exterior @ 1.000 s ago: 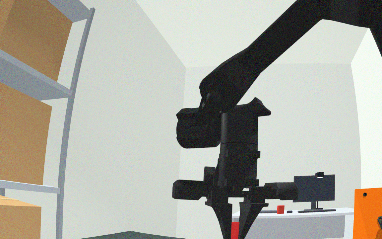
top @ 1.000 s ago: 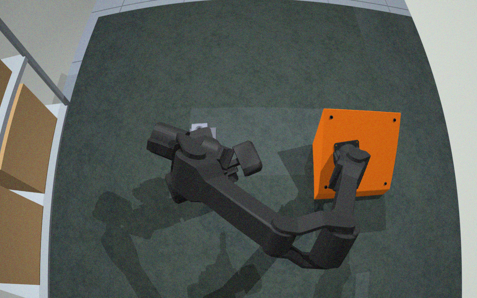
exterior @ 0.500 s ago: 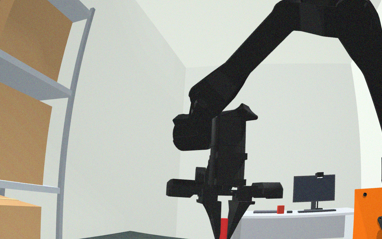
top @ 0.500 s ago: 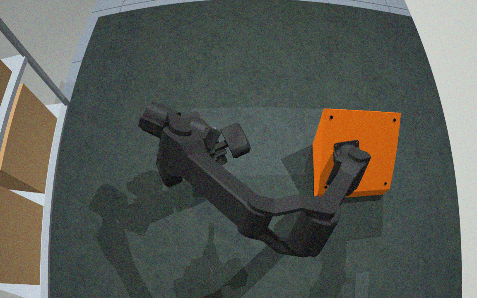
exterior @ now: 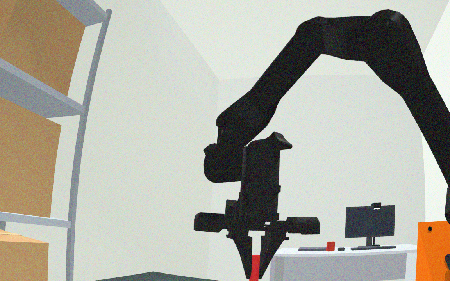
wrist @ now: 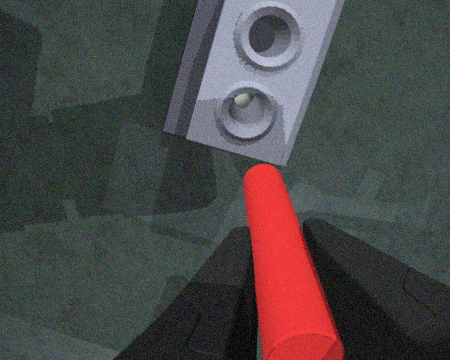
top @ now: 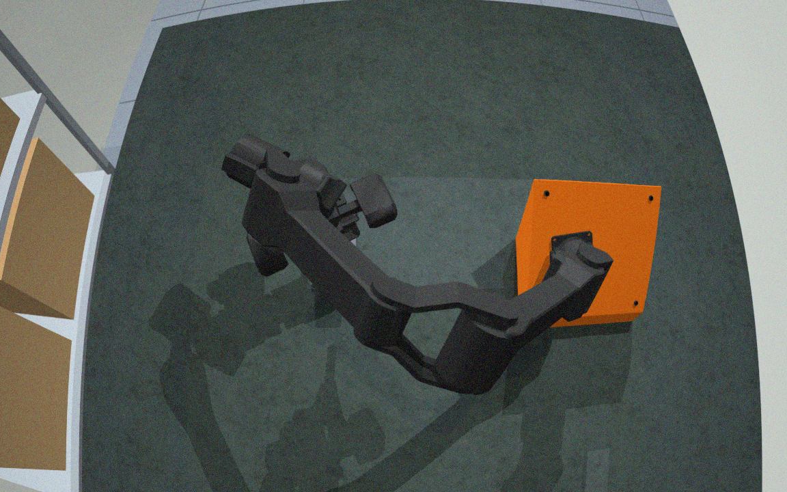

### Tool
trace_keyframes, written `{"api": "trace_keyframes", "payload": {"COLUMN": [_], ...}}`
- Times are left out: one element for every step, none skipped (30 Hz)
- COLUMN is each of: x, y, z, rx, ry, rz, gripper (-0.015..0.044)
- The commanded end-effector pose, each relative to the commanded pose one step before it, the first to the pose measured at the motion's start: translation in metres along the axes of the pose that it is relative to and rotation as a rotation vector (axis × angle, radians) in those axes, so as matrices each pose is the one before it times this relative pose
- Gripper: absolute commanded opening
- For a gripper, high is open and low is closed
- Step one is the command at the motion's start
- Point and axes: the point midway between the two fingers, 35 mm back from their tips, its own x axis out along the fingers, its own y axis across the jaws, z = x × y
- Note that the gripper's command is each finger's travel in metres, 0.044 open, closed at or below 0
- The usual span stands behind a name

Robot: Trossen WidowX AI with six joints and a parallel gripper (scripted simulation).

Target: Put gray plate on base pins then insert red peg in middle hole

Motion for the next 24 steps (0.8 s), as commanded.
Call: {"api": "trace_keyframes", "payload": {"x": [0.00298,0.00032,0.00034,0.00035,0.00037,0.00038,0.00039,0.00041,0.00042,0.00044,0.00045,0.00039,0.00024,0.00008,0.00000,0.00000,0.00000,0.00000,0.00000,0.00000,0.00000,0.00000,0.00000,0.00000], "y": [-0.00321,-0.00046,-0.00048,-0.00050,-0.00053,-0.00056,-0.00059,-0.00063,-0.00066,-0.00069,-0.00072,0.00052,0.00032,0.00010,0.00000,0.00000,0.00000,0.00000,0.00000,0.00000,0.00000,0.00000,0.00000,0.00000], "z": [0.01557,0.00311,0.00311,0.00311,0.00311,0.00311,0.00311,0.00310,0.00310,0.00310,0.00309,0.00159,0.00097,0.00032,0.00000,0.00000,0.00000,0.00000,0.00000,0.00000,0.00000,0.00000,0.00000,0.00000], "rx": [0.0000,0.0002,0.0003,0.0003,0.0003,0.0003,0.0003,0.0003,0.0003,0.0003,0.0003,0.0002,0.0001,0.0000,0.0000,0.0000,0.0000,0.0000,0.0000,0.0000,0.0000,0.0000,0.0000,0.0000], "ry": [0.00242,0.00034,0.00039,0.00045,0.00046,0.00047,0.00048,0.00049,0.00050,0.00051,0.00052,0.00050,0.00031,0.00010,0.00000,0.00000,0.00000,0.00000,0.00000,0.00000,0.00000,0.00000,0.00000,0.00000], "rz": [-0.00835,0.00019,0.00024,0.00028,0.00029,0.00030,0.00031,0.00032,0.00032,0.00033,0.00034,0.00033,0.00020,0.00007,0.00000,0.00000,0.00000,0.00000,0.00000,0.00000,0.00000,0.00000,0.00000,0.00000], "gripper": [0.0000,0.0000,0.0000,0.0000,0.0000,0.0000,0.0000,0.0000,0.0000,0.0000,0.0000,0.0000,0.0000,0.0000,0.0000,0.0000,0.0000,0.0000,0.0000,0.0000,0.0000,0.0000,0.0000,0.0000]}}
